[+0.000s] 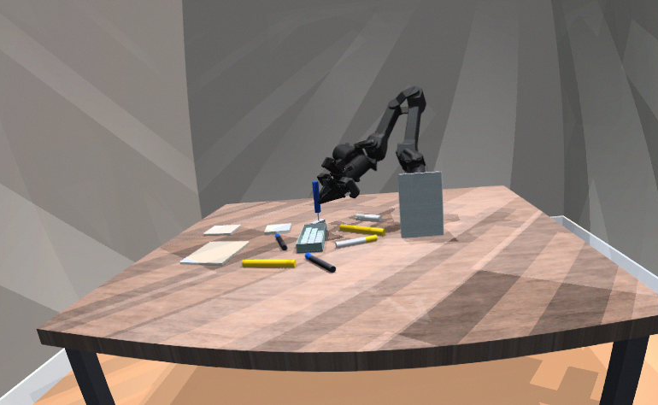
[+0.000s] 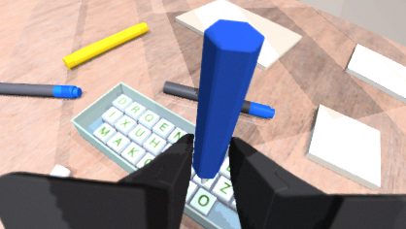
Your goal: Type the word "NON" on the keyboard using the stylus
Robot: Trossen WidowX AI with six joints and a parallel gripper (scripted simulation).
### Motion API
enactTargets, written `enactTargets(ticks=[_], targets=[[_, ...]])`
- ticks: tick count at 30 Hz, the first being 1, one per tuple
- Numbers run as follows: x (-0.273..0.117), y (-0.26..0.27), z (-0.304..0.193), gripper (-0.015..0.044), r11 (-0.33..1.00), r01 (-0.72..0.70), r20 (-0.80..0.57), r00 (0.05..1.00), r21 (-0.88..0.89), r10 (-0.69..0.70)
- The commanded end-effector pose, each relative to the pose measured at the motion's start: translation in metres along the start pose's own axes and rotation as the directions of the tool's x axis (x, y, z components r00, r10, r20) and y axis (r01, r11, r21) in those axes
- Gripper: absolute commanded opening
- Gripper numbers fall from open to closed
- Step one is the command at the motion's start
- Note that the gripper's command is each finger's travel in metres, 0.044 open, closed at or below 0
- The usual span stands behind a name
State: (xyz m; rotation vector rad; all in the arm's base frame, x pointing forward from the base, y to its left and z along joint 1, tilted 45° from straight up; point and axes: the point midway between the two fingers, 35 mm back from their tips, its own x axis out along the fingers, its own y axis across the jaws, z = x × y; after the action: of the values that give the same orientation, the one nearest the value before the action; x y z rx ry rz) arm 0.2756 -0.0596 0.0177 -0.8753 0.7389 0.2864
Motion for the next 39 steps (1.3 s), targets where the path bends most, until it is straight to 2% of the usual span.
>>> enactTargets(ticks=[1,22,36,39], targets=[[0.004,0.001,0.001,0.0000,1.000,-0.002,-0.004,1.000,0.003,0.002],[0.052,0.026,0.034,0.0000,1.000,0.002,-0.008,1.000,0.010,-0.002],[0.061,0.027,0.016,0.0000,1.000,0.003,-0.008,1.000,0.010,-0.003],[0.062,0.027,0.015,0.0079,1.000,0.003,-0.008,1.000,0.010,-0.003]])
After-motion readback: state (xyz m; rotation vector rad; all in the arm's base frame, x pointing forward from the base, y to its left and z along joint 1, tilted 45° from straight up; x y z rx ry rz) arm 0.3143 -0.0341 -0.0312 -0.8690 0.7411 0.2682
